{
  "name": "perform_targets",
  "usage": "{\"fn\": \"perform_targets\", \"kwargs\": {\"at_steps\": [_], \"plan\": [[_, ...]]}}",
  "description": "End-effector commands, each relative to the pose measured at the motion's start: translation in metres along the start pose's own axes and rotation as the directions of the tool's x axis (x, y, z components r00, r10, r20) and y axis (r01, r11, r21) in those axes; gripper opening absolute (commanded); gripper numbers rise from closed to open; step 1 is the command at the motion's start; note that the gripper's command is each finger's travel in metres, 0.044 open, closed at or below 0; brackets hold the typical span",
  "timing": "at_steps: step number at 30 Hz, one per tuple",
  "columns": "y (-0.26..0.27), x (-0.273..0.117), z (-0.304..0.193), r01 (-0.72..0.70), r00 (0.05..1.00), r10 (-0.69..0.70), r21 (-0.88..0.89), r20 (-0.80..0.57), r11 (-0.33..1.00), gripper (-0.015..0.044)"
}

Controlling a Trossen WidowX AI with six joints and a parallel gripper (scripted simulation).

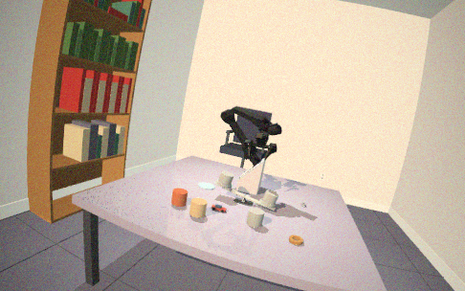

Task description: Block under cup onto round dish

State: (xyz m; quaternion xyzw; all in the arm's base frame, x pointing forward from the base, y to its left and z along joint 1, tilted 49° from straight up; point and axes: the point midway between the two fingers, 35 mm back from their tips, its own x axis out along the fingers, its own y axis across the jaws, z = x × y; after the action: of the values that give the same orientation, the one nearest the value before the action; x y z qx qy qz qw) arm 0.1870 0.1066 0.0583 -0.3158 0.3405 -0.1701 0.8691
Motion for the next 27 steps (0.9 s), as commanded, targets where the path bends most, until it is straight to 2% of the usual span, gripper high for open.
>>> {"fn": "perform_targets", "kwargs": {"at_steps": [1,14,27], "plan": [[0.011,0.008,0.003,0.03,0.997,-0.022,0.107,-0.069,0.994,0.044],[0.046,0.041,0.014,0.18,0.964,-0.066,0.449,-0.258,0.875,0.044],[0.082,0.083,0.016,0.39,0.898,-0.089,0.688,-0.43,0.612,0.044]]}}
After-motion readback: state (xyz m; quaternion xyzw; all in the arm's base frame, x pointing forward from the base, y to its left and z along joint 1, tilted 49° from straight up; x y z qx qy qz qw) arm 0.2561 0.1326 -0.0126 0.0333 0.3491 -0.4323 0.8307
